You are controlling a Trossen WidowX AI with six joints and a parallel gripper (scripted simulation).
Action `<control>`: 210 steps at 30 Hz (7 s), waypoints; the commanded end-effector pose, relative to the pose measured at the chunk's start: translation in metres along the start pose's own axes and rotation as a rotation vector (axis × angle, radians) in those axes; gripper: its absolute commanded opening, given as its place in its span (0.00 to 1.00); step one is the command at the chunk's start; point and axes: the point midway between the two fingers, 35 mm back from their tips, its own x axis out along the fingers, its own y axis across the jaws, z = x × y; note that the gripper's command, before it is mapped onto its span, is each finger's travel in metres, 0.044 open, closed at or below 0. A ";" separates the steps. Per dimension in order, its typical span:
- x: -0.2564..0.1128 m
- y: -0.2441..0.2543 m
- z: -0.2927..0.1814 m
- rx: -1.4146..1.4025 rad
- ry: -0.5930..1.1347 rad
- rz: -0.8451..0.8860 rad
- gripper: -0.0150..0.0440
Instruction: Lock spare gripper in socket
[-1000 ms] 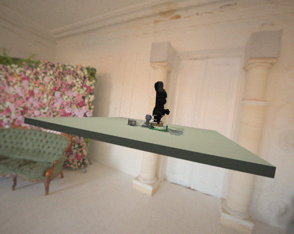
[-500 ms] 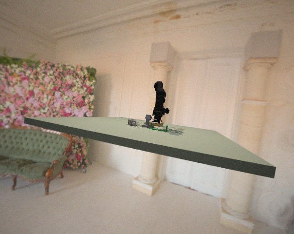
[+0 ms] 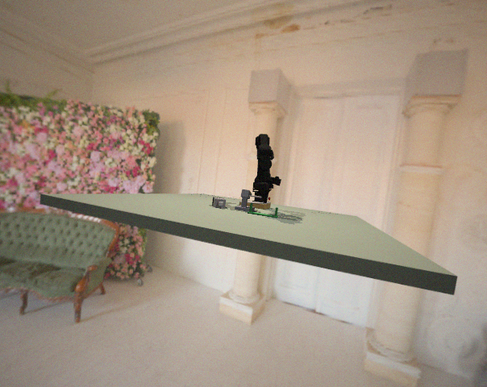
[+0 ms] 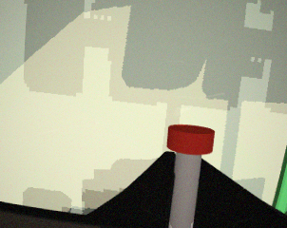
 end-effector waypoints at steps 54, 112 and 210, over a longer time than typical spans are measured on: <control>0.002 0.000 0.044 -0.005 -0.003 0.003 0.25; -0.023 -0.004 0.075 -0.004 0.004 0.030 0.25; 0.043 -0.097 0.110 0.052 -0.010 0.001 0.34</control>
